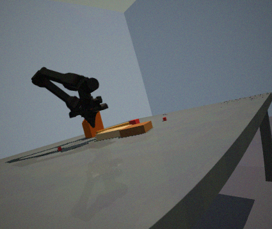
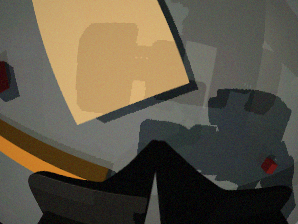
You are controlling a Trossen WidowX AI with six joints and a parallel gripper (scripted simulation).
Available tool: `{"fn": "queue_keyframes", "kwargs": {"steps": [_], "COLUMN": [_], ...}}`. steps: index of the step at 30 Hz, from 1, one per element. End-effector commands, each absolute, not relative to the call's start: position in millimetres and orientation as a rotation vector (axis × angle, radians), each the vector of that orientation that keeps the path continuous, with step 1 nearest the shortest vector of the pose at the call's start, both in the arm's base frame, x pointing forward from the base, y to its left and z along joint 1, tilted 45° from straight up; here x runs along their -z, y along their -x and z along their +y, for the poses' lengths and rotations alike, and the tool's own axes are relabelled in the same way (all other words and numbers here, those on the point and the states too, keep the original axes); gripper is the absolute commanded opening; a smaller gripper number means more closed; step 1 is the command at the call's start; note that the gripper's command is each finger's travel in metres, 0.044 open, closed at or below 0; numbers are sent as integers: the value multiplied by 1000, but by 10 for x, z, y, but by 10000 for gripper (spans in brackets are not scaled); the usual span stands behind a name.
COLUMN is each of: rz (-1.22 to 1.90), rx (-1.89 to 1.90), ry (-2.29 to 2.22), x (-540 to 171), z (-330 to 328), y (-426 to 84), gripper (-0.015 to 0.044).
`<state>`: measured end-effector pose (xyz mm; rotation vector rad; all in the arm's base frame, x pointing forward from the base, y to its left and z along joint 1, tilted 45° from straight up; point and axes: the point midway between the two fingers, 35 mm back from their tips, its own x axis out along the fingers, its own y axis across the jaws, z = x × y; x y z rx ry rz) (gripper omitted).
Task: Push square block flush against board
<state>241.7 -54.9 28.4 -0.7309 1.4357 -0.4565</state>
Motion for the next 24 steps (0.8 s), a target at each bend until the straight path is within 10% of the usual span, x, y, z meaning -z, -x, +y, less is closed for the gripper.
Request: {"fn": "queue_keyframes", "kwargs": {"steps": [1, 24], "rz": [1400, 1068], "rx": [534, 1011], "ry": [628, -4], "x": [-195, 442], "z": [-434, 291], "y": [-2487, -2671], "gripper": [0, 0]}}
